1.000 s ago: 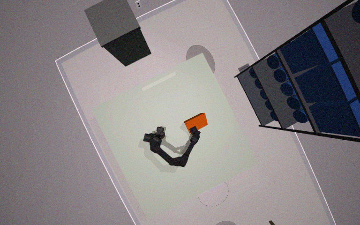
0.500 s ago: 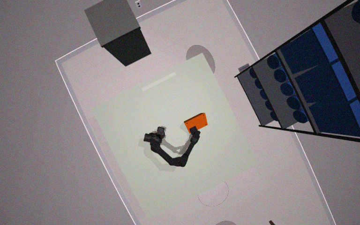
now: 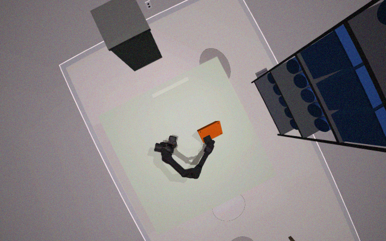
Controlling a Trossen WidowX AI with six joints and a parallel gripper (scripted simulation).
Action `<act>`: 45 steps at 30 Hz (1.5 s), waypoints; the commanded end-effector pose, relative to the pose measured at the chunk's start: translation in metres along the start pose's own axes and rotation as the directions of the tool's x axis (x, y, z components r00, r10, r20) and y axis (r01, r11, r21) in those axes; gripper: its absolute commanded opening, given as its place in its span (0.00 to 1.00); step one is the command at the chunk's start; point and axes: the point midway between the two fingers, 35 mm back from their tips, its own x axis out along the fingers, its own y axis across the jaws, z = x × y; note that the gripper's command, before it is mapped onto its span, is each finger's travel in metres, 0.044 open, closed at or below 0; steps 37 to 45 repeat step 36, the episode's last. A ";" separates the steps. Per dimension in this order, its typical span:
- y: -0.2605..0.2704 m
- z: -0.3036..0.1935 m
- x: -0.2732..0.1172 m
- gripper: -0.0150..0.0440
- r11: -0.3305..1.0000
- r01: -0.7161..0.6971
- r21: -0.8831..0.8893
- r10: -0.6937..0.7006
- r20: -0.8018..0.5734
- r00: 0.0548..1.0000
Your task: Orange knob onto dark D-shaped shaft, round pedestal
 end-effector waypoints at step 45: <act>0.000 0.005 -0.096 1.00 1.000 0.002 0.001 -0.002 0.003 1.000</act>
